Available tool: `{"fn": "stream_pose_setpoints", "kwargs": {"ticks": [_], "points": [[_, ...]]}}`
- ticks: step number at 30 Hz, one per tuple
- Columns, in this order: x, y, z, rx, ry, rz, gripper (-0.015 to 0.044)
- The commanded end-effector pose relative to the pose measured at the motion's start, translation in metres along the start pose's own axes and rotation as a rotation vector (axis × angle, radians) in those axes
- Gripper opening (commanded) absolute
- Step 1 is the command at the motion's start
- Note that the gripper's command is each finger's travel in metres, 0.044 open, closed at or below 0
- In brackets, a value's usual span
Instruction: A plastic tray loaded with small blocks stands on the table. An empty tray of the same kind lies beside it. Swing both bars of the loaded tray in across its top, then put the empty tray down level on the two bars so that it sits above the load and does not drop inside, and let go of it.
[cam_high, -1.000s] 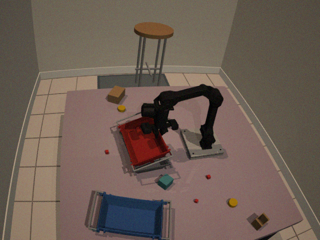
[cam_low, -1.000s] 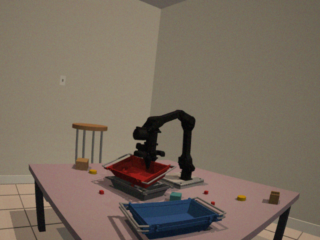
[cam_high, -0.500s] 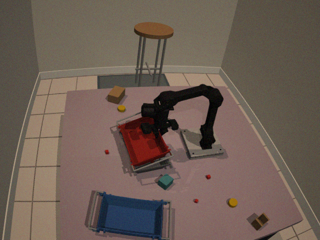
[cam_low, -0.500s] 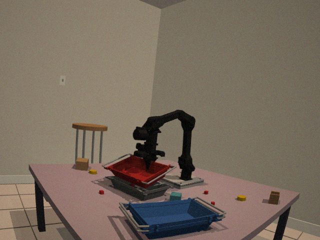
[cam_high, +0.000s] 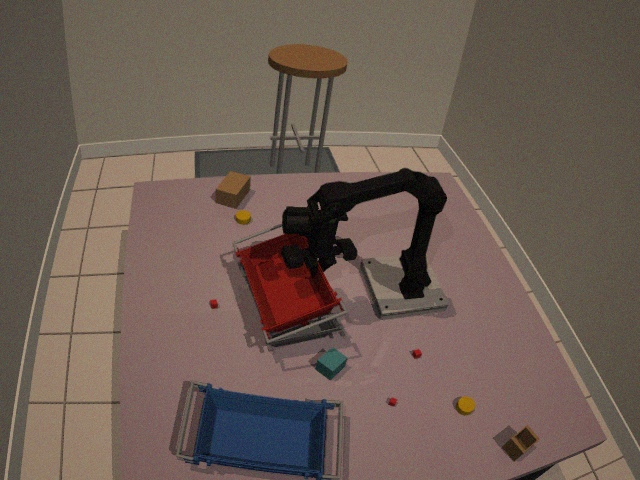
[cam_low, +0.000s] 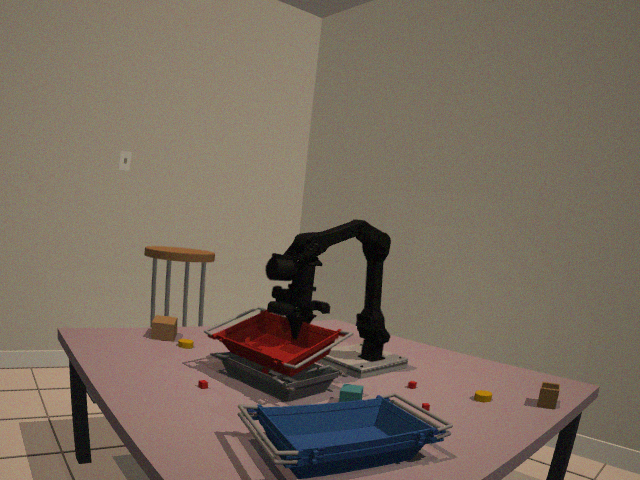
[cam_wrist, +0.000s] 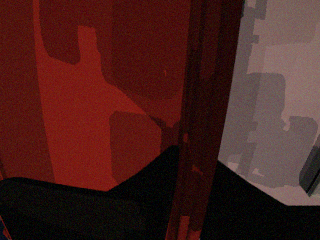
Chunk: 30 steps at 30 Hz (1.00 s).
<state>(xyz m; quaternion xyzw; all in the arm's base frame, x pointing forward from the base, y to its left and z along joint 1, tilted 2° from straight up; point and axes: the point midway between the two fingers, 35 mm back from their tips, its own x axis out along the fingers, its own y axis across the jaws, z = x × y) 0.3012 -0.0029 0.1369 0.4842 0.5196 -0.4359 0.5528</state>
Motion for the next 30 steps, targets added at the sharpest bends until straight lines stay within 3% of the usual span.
{"fn": "stream_pose_setpoints", "kwargs": {"ticks": [1, 30], "points": [[0.005, -0.004, 0.000, -0.004, -0.001, -0.024, 0.0000], [0.014, -0.008, 0.000, -0.004, -0.001, -0.025, 0.0000]]}}
